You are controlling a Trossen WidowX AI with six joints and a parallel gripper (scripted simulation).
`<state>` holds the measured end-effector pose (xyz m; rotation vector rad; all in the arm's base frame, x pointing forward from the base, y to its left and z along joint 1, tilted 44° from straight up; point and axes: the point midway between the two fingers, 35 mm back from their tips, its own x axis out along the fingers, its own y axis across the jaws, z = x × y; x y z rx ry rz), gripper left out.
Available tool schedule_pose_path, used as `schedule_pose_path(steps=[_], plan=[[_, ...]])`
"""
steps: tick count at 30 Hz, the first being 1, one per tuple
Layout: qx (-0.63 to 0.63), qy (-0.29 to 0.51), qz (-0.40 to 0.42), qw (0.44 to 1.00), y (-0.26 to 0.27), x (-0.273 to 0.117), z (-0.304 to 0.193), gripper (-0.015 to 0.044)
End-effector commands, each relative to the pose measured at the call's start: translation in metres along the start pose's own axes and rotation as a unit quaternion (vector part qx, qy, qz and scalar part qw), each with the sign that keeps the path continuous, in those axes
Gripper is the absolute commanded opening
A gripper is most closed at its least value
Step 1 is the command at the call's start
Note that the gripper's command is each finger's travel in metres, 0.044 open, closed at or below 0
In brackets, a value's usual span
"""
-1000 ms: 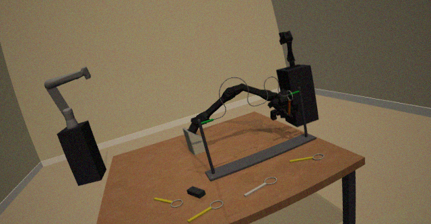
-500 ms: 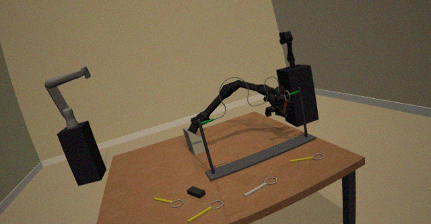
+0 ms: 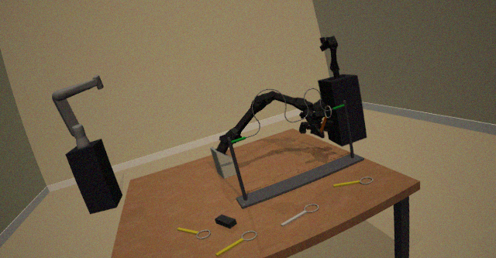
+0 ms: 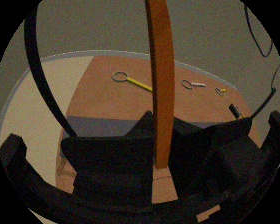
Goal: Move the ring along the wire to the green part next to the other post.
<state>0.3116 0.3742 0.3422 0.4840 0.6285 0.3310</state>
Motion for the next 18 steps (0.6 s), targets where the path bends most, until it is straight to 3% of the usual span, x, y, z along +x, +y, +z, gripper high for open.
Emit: schedule_pose_path(steps=[1,18], plan=[[-0.031,-0.005,-0.019,0.999,-0.014,-0.003,0.004,-0.0150],[-0.193,-0.006,-0.112,0.975,-0.070,-0.010,0.017,-0.0150]])
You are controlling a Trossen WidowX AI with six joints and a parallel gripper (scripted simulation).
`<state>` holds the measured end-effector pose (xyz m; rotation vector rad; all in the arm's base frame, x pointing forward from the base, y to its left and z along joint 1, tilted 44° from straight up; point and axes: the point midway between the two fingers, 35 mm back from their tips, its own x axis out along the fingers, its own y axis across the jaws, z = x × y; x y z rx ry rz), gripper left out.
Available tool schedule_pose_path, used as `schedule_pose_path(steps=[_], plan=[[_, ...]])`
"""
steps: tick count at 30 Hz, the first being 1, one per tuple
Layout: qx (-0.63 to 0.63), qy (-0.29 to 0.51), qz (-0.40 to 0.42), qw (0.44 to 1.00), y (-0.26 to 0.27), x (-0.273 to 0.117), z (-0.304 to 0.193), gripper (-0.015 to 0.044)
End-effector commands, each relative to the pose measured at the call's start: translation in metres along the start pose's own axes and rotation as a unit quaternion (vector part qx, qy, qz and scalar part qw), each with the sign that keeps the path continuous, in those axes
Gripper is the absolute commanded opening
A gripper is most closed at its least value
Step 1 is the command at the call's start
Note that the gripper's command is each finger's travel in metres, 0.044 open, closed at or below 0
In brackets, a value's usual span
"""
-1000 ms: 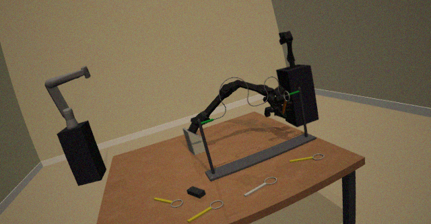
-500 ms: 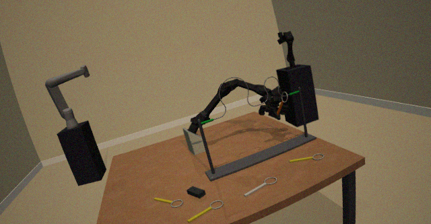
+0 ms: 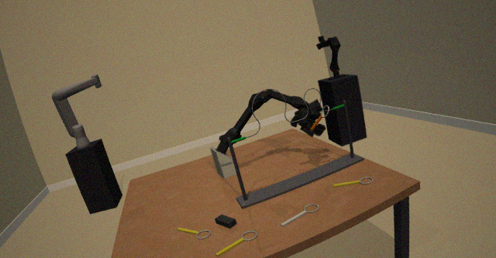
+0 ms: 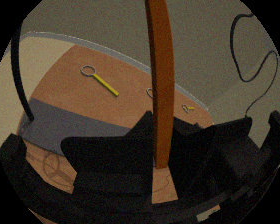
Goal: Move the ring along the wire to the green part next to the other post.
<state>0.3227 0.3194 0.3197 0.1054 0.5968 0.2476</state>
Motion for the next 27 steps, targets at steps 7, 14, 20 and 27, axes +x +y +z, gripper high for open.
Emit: schedule_pose_path(steps=[7,14,20,27], plan=[[-0.094,-0.005,-0.056,0.994,-0.037,-0.005,0.006,-0.0150],[-0.152,-0.005,-0.089,0.984,-0.056,-0.008,0.011,-0.0150],[-0.197,-0.005,-0.114,0.974,-0.071,-0.011,0.016,-0.0150],[-0.242,-0.005,-0.139,0.960,-0.086,-0.015,0.023,-0.0150]])
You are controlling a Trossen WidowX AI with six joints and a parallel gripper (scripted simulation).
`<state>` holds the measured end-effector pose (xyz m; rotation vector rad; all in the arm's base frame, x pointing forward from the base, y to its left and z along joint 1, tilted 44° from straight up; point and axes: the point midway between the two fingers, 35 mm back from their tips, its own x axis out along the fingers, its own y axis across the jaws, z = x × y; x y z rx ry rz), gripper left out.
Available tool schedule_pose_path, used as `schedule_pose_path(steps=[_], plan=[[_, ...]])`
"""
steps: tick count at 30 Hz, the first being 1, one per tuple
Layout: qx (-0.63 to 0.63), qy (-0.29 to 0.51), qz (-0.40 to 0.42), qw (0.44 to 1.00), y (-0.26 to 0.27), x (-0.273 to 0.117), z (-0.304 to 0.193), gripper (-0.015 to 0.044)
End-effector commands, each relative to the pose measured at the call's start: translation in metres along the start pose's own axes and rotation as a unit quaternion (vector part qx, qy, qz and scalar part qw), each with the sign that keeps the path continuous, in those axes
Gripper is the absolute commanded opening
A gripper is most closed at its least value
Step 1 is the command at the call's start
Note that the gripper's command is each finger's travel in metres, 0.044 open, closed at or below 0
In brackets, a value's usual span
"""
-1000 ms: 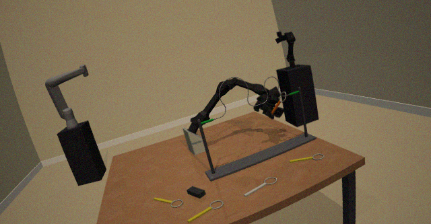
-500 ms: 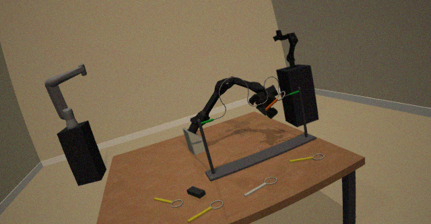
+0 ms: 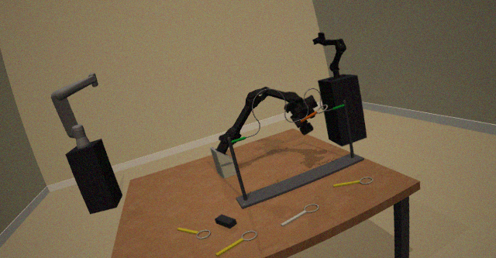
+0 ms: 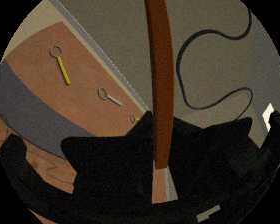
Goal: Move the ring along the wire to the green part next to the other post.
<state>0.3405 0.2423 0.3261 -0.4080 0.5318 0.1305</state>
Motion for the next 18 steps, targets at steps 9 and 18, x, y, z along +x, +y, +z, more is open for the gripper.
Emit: schedule_pose_path(steps=[9,18], plan=[[-0.073,-0.003,-0.045,0.996,-0.031,-0.004,0.003,-0.0150],[-0.119,-0.002,-0.070,0.990,-0.047,-0.006,0.006,-0.0150]])
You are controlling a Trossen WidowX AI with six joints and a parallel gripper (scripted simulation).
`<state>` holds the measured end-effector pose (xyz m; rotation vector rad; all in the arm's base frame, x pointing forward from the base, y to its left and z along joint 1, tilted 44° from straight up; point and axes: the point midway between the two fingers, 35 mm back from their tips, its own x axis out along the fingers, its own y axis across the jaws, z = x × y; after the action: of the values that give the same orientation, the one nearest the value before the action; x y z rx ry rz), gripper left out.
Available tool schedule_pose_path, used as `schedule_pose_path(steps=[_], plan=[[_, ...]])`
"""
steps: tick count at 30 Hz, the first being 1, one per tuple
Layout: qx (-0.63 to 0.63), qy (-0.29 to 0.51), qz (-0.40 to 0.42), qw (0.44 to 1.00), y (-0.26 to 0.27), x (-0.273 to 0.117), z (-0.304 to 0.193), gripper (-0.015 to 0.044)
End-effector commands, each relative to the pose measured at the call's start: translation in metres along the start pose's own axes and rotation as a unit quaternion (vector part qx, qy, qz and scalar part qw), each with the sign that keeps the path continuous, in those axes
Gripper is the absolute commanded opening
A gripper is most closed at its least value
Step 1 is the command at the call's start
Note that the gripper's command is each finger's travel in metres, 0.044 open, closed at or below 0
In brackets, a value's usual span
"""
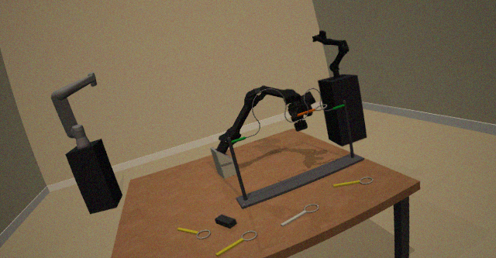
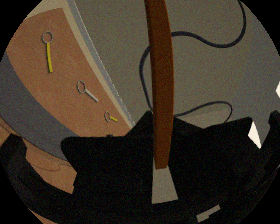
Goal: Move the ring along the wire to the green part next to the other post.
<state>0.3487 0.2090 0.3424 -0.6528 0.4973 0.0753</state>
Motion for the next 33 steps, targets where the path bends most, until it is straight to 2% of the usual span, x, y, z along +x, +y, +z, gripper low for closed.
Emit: schedule_pose_path(steps=[1,33], plan=[[-0.014,-0.003,-0.014,1.000,-0.012,-0.003,0.001,-0.0150],[-0.151,-0.001,-0.086,0.985,-0.061,-0.009,0.010,-0.0150]])
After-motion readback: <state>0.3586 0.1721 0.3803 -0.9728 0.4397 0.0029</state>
